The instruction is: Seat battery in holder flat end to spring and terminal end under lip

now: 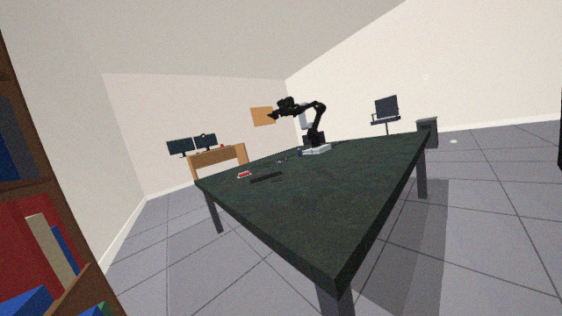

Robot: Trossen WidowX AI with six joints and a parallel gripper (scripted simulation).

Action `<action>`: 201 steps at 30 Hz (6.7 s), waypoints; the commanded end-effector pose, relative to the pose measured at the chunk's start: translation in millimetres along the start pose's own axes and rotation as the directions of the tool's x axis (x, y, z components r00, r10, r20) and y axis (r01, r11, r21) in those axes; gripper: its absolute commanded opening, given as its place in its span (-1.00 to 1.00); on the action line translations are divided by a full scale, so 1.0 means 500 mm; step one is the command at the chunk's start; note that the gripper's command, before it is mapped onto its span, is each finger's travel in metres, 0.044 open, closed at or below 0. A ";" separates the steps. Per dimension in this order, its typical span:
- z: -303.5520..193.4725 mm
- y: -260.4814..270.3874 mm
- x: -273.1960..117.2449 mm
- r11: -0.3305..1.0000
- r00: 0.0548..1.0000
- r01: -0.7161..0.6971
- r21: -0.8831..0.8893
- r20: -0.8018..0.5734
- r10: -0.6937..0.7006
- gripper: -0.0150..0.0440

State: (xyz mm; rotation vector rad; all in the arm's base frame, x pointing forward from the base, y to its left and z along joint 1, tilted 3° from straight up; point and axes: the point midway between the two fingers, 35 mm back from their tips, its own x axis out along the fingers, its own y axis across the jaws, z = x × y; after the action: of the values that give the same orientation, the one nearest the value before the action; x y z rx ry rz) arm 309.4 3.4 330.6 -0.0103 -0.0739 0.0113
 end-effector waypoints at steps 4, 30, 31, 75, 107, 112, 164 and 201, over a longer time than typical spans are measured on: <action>-0.100 -0.015 0.014 0.999 0.965 0.014 -0.044 -0.262 -0.025 0.51; -0.388 -0.060 -0.255 0.990 -0.031 -0.135 -0.026 -0.999 -0.030 -0.49; -0.388 -0.060 -0.255 0.990 -0.031 -0.135 -0.026 -0.999 -0.030 -0.49; -0.550 0.004 -0.264 0.991 -0.032 -0.135 -0.022 -0.999 -0.026 -0.49; -0.401 0.070 -0.271 0.991 -0.032 -0.135 -0.018 -0.999 -0.023 -0.49; -0.391 0.071 -0.273 0.991 -0.032 -0.135 -0.019 -0.999 -0.023 -0.49; -0.537 0.106 -0.280 0.105 -0.032 0.994 -0.034 -0.999 -0.022 0.26; -0.629 0.104 -0.284 0.105 -0.033 0.994 -0.035 -0.999 -0.022 -0.24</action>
State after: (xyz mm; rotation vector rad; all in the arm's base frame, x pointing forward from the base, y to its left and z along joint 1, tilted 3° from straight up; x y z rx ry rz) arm 191.1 50.8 7.4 1.1220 1.2051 -1.1102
